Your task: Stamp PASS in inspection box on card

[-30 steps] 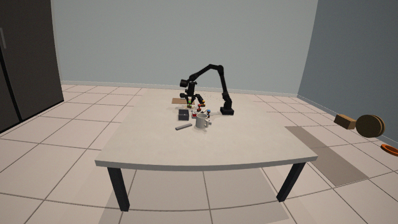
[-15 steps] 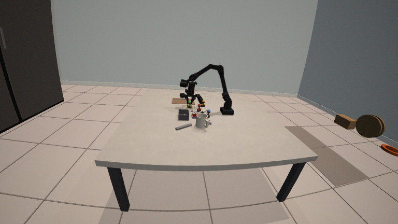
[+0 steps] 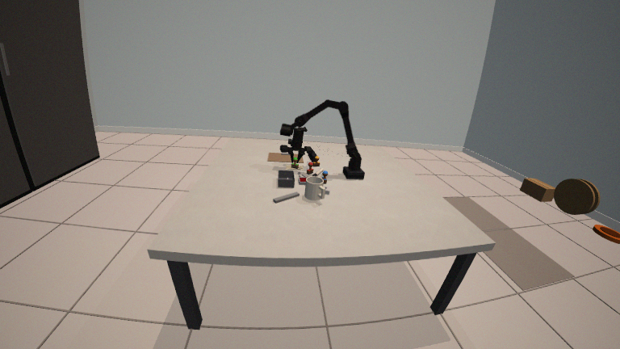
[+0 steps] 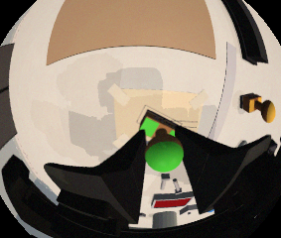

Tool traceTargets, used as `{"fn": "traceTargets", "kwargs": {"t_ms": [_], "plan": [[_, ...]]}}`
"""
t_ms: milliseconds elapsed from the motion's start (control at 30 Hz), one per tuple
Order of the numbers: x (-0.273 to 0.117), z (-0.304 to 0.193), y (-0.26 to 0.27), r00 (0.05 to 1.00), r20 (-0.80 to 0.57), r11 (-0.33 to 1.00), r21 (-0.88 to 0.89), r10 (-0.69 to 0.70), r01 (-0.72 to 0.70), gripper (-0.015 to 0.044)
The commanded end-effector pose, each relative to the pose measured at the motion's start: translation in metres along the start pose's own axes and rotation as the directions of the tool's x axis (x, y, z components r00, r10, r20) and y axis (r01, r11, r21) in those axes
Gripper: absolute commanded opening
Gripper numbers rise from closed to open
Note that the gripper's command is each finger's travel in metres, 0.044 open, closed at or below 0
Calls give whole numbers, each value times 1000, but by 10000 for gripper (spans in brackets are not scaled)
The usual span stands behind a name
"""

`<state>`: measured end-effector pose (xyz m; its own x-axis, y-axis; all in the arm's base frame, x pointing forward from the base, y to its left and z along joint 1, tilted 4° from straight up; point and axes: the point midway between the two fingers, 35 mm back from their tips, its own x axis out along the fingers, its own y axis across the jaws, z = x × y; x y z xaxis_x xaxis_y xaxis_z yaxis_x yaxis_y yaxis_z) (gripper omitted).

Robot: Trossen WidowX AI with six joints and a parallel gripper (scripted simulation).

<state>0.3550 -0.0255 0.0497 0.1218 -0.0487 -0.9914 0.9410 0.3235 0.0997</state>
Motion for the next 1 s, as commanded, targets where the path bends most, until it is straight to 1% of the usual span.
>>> {"fn": "traceTargets", "kwargs": {"t_ms": [0,633,967], "plan": [[-1,1,0,1000,4,1000,0,0,0,0],[-10,1,1,1000,4,1000,0,0,0,0],[-26,2,3,1000,4,1000,0,1,-1,0]]}}
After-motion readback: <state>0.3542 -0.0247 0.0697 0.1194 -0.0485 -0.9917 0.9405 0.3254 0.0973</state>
